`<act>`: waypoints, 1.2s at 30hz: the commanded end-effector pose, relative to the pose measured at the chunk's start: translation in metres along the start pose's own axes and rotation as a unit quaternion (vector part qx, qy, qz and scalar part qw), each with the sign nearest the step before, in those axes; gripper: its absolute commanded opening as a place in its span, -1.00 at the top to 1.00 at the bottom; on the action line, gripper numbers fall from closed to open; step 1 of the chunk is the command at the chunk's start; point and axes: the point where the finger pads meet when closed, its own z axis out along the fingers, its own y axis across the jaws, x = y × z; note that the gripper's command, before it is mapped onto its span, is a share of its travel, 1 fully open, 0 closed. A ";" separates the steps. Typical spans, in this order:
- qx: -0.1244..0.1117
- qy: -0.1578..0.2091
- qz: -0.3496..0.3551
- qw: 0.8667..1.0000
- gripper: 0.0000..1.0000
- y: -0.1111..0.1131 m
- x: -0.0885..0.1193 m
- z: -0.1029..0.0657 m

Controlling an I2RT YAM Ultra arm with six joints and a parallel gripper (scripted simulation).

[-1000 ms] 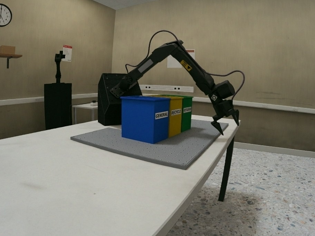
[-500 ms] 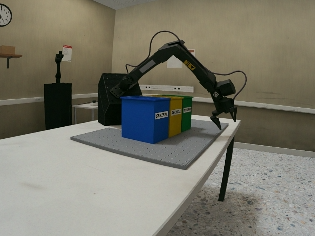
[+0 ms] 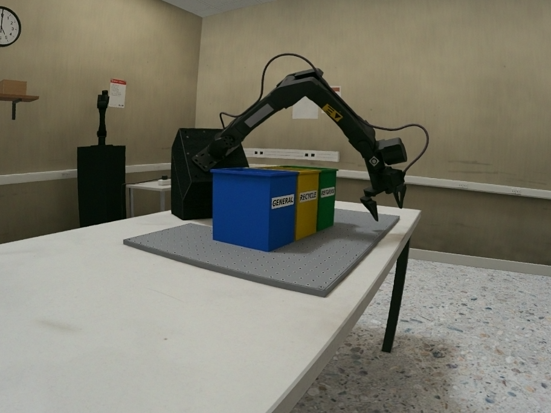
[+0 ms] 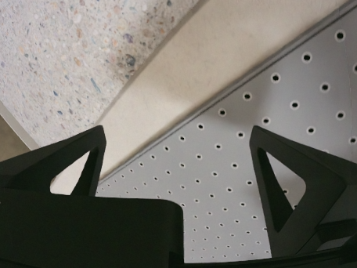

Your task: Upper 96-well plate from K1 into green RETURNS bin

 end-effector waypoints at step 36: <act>0.048 0.103 -0.115 0.987 -1.00 0.017 0.129 -0.057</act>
